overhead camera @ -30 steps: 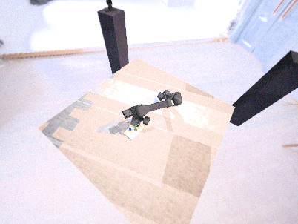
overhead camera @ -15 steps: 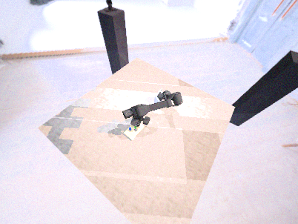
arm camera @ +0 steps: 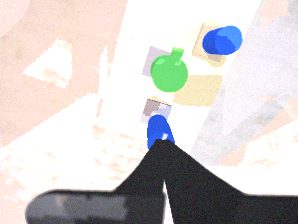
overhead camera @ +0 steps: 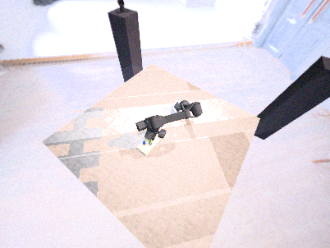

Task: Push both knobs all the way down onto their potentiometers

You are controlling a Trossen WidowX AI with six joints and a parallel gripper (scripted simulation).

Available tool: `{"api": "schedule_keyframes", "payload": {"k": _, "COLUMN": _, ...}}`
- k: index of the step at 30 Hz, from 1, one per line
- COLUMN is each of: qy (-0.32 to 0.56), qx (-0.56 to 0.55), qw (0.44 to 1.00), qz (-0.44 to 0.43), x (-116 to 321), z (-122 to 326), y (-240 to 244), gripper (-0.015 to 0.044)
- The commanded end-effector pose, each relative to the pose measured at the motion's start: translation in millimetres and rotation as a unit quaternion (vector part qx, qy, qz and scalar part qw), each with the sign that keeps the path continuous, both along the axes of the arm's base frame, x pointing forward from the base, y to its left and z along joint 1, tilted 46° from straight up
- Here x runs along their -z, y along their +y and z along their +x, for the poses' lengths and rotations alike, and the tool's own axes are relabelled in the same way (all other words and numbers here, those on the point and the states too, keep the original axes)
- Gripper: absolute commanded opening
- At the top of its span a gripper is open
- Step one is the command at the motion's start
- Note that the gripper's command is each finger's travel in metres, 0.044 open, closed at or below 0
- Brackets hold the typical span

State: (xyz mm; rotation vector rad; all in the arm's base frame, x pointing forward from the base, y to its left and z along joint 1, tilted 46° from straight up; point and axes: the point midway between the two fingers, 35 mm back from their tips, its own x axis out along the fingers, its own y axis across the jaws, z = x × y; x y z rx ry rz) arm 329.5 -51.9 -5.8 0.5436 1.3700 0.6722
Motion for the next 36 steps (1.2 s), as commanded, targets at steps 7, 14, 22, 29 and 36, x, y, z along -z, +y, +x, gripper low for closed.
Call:
{"api": "schedule_keyframes", "payload": {"k": 7, "qy": -0.002, "qx": -0.003, "qw": 1.000, "qz": 0.001, "x": 4.8, "z": 2.2, "y": 7.2, "gripper": 0.0000}}
{"api": "schedule_keyframes", "payload": {"k": 14, "qy": -0.002, "qx": -0.003, "qw": 1.000, "qz": 0.001, "x": 5.2, "z": 2.3, "y": 7.7, "gripper": 0.0000}}
{"api": "schedule_keyframes", "payload": {"k": 22, "qy": -0.002, "qx": -0.003, "qw": 1.000, "qz": 0.001, "x": 7.8, "z": 2.5, "y": 10.3, "gripper": 0.0000}}
{"api": "schedule_keyframes", "payload": {"k": 29, "qy": -0.002, "qx": -0.003, "qw": 1.000, "qz": 0.001, "x": 8.2, "z": 2.6, "y": 10.8, "gripper": 0.0000}}
{"api": "schedule_keyframes", "payload": {"k": 36, "qy": -0.002, "qx": -0.003, "qw": 1.000, "qz": 0.001, "x": 10.2, "z": 2.8, "y": 12.9, "gripper": 0.0000}}
